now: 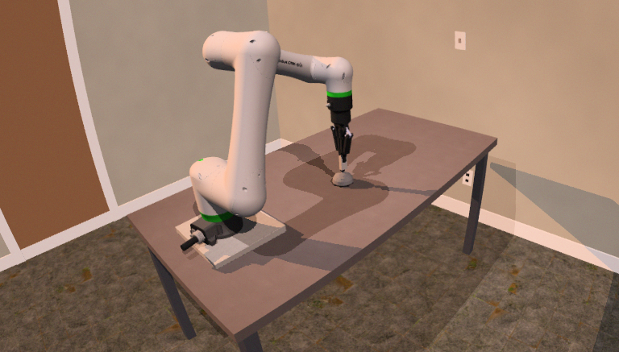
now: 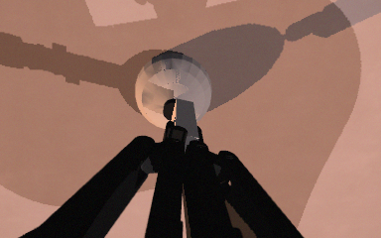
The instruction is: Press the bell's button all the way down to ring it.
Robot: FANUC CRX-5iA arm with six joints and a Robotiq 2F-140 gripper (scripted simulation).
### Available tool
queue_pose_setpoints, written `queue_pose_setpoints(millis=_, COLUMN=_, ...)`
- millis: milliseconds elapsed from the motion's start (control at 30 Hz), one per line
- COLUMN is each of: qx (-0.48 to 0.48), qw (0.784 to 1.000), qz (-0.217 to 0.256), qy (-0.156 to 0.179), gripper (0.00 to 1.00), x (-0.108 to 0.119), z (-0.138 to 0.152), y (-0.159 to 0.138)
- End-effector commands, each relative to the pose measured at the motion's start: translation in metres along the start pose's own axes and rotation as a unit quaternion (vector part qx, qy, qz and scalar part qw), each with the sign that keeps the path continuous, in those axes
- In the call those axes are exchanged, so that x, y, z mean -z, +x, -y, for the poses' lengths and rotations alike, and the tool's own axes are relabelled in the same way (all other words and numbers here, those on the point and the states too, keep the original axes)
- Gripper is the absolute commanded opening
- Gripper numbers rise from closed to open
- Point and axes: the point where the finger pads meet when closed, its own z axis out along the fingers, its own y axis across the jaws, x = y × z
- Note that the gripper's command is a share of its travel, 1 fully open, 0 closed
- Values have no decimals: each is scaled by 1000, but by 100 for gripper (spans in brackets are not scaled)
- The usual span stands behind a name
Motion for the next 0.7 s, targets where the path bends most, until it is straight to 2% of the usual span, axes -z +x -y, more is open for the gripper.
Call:
queue_pose_setpoints(millis=0, qx=0, qw=1000, qz=0, qy=0, gripper=0, x=0, z=0, y=0)
queue_pose_setpoints(millis=667, qx=0, qw=1000, qz=0, qy=0, gripper=0, x=-3, z=0, y=0)
